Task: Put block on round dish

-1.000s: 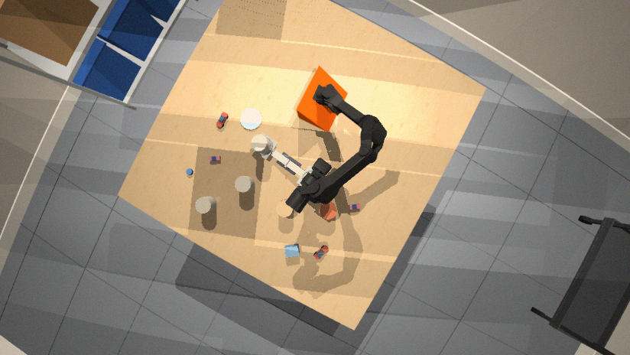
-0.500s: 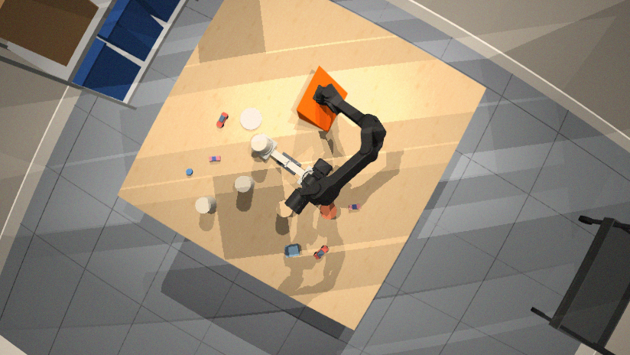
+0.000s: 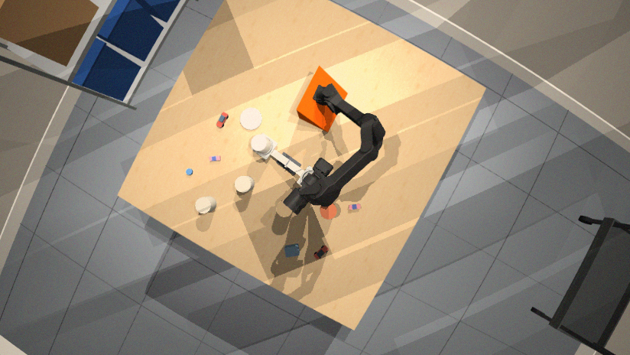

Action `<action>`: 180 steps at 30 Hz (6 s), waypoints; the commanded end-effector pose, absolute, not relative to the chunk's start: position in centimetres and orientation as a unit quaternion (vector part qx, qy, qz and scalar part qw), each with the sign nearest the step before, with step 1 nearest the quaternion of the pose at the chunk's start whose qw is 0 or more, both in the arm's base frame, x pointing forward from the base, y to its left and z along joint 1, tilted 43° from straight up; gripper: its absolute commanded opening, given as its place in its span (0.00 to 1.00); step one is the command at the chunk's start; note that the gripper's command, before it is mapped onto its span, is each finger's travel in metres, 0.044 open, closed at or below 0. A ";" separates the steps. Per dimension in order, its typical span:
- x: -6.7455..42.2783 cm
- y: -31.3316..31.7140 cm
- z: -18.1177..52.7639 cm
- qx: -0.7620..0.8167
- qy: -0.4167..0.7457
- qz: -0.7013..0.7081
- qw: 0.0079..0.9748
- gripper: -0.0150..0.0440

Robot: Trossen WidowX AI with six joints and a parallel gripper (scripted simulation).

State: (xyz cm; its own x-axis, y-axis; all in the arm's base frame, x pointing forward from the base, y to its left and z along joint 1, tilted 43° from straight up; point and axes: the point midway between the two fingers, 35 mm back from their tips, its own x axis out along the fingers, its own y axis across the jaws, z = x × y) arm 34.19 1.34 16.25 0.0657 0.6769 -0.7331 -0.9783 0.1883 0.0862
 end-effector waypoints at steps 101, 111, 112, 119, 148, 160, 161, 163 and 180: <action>24.0 13.6 18.2 -0.226 0.328 0.601 0.693 0.25; 24.1 15.5 16.3 -0.226 0.328 0.601 0.693 0.25; 24.1 15.8 15.9 -0.225 0.327 0.601 0.693 0.25; 24.1 16.5 15.3 -0.225 0.327 0.602 0.693 0.25; 24.2 16.6 15.1 -0.226 0.326 0.603 0.692 1.00; 24.7 12.8 18.3 -0.206 0.349 0.577 0.709 0.82; 24.9 12.4 18.3 -0.198 0.357 0.568 0.715 0.78; 25.3 12.1 18.3 -0.177 0.375 0.555 0.721 0.69; 27.7 10.0 17.7 0.031 0.523 0.425 0.739 0.69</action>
